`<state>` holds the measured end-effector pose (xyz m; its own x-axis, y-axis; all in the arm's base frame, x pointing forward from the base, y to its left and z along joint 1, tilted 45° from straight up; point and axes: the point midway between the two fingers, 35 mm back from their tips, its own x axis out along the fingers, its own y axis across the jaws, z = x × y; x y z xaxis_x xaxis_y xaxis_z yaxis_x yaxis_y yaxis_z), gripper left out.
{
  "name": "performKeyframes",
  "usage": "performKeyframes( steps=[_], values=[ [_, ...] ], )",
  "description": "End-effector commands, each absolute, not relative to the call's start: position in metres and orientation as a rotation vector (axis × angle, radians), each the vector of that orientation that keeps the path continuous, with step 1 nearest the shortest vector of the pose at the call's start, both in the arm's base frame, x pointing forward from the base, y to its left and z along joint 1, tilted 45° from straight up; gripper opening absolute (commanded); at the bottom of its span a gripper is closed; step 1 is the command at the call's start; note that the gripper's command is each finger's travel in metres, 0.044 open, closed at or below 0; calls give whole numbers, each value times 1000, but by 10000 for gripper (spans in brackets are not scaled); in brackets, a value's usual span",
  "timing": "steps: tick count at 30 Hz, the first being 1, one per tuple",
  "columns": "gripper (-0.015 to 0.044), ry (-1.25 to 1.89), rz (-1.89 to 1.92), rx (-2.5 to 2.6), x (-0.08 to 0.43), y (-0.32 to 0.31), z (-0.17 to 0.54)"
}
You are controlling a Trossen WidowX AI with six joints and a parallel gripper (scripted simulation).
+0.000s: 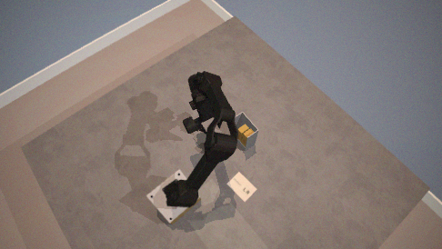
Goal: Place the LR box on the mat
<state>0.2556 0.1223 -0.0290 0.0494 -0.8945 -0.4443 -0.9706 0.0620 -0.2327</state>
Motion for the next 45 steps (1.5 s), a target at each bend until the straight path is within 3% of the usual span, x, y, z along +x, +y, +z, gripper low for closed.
performKeyframes(
  steps=[1,45],
  values=[
    [237,1839,101,-1748,255,119,-27],
    [237,1281,-884,-492,254,98,-7]
  ],
)
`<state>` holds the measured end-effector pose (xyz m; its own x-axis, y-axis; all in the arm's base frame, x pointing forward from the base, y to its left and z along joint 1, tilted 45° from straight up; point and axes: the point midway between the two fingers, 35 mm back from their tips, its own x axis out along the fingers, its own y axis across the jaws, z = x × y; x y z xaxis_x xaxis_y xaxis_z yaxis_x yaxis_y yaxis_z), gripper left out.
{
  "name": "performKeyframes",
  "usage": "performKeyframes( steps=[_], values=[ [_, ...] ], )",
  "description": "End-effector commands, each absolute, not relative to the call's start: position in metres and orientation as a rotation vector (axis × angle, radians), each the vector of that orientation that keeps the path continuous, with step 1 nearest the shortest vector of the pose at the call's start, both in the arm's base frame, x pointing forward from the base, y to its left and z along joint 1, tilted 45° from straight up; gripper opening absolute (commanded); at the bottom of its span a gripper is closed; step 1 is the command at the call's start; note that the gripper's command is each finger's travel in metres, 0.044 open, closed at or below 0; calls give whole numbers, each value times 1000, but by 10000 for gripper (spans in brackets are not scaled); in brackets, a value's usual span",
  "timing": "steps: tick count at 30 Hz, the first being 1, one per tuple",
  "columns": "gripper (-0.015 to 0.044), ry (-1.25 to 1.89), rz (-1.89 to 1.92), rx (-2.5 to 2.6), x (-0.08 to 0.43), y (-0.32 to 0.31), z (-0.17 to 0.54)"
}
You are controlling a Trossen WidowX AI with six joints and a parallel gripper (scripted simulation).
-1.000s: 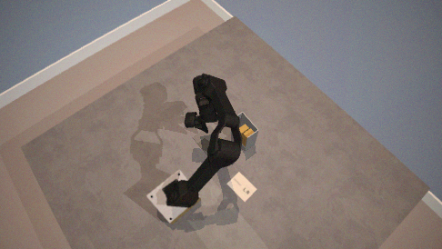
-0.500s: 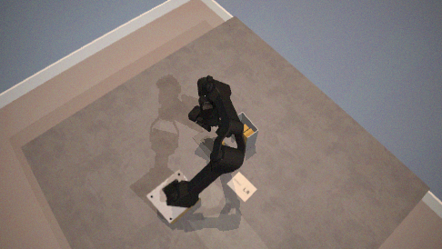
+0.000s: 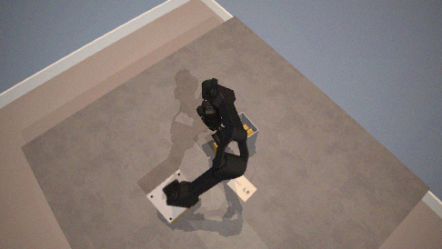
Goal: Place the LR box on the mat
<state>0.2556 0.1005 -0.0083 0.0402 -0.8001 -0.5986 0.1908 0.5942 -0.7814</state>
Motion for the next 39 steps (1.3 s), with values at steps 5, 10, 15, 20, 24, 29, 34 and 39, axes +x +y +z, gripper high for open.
performKeyframes(
  steps=[5,10,15,20,24,29,34,39],
  values=[
    [237,1201,-969,-342,254,96,-5],
    [237,1118,-1051,-191,254,93,-4],
    [237,1031,-1127,-41,253,91,-2],
    [237,941,-1199,110,253,88,0],
    [237,867,-1254,231,253,86,2],
    [237,771,-1318,383,252,84,3],
    [237,672,-1378,534,252,81,5],
    [237,601,-1417,639,251,79,6]
  ],
)
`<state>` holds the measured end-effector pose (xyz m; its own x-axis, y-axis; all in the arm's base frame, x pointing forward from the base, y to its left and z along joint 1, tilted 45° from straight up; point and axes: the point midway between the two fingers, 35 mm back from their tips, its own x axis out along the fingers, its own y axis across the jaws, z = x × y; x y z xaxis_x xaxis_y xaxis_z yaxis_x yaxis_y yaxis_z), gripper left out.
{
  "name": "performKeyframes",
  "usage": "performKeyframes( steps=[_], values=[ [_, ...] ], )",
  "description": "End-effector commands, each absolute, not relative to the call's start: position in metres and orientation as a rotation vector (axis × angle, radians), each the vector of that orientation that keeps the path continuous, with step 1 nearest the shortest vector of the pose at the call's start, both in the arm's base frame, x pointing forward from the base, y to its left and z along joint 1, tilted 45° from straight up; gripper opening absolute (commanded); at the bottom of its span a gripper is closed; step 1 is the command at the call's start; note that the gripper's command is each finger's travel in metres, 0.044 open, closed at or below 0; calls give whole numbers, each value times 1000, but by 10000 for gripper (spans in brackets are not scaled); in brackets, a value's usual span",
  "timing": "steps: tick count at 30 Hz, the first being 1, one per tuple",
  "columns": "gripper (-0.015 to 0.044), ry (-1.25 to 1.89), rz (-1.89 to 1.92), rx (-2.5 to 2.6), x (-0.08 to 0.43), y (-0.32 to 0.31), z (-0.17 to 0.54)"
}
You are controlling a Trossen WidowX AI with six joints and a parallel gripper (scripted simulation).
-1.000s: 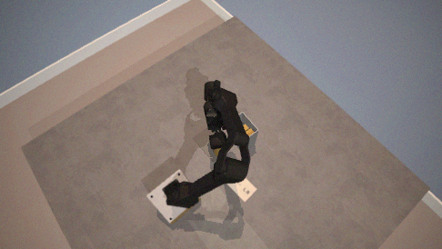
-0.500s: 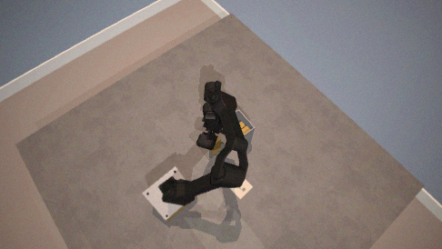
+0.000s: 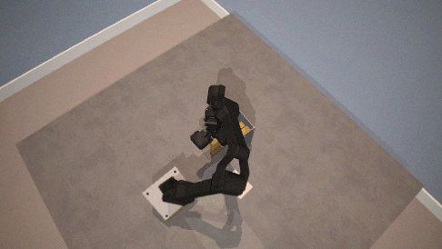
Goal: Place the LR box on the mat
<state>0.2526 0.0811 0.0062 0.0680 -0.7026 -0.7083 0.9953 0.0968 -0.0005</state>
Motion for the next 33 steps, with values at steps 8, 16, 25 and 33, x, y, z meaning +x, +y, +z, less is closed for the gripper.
performKeyframes(
  steps=[8,16,25,33],
  values=[
    [237,601,-1417,639,252,78,4],
    [237,601,-1417,639,253,69,-5],
    [237,600,-1417,639,254,59,-15],
    [237,599,-1417,638,254,51,-22]
  ],
)
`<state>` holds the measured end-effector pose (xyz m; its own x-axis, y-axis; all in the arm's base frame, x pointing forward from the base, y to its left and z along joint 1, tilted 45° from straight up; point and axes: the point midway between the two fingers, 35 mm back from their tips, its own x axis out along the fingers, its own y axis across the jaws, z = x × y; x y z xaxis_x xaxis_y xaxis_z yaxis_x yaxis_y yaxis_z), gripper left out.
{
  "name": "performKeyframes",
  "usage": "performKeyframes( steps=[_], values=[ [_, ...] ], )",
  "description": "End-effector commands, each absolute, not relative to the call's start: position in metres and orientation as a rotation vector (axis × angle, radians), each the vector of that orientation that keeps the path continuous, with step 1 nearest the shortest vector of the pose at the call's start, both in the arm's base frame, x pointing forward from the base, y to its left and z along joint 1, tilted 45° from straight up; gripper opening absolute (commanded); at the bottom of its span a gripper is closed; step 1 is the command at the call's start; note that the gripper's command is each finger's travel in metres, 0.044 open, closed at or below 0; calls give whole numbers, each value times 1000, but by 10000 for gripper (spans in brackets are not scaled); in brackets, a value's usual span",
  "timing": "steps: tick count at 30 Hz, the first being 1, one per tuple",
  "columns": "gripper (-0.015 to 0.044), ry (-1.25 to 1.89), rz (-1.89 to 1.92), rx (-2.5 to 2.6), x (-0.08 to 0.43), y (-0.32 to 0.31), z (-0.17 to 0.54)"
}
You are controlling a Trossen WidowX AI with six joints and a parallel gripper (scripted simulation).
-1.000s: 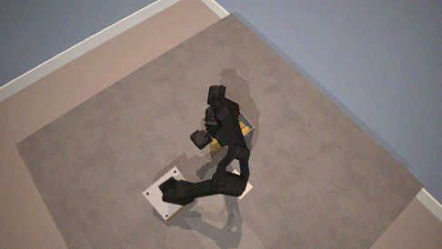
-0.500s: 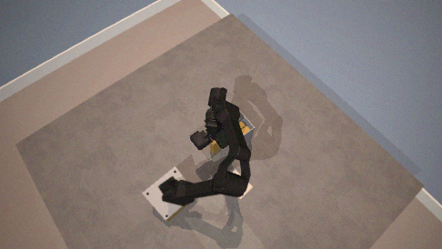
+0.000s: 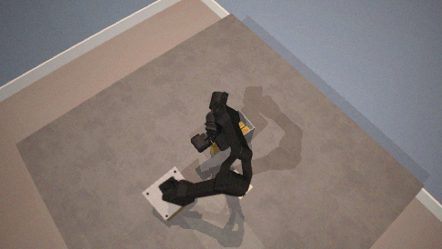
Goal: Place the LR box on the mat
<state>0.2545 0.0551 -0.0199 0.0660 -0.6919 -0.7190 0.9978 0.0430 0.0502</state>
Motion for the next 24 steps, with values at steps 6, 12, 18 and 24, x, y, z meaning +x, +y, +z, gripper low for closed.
performKeyframes(
  steps=[6,12,18,24],
  values=[
    [210,600,-1419,646,254,54,-21],
    [170,600,-1419,646,254,54,-21],
    [153,600,-1419,646,254,54,-21],
    [153,600,-1419,645,254,55,-20]
  ],
)
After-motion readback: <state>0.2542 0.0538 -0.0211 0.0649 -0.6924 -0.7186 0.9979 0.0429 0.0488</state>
